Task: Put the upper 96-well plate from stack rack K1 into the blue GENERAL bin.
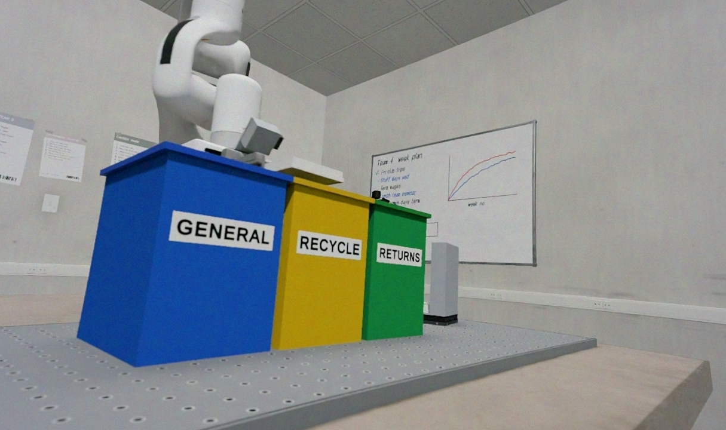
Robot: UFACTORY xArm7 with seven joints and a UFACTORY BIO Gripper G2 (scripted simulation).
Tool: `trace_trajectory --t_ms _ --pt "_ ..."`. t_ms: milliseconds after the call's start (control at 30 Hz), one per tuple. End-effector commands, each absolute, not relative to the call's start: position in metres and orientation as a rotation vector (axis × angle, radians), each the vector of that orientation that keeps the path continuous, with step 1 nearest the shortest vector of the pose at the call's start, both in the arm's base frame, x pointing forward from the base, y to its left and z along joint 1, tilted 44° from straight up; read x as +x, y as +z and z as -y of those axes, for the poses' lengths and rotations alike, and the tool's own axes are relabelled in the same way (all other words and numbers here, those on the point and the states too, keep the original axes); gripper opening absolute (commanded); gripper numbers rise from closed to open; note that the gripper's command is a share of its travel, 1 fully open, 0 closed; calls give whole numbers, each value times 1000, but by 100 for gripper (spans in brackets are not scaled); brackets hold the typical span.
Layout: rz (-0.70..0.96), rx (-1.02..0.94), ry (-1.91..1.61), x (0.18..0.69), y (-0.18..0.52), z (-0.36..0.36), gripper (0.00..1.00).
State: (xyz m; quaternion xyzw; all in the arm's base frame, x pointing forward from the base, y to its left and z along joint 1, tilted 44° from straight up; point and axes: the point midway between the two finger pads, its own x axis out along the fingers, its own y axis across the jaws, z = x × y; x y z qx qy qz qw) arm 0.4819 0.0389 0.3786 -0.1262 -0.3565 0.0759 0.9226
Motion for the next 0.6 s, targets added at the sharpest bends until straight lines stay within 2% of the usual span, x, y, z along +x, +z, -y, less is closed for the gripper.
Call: trace_trajectory --t_ms 0,567 --pt "726 -255 160 483 383 -31 0" --pt "727 -255 160 491 399 16 0"
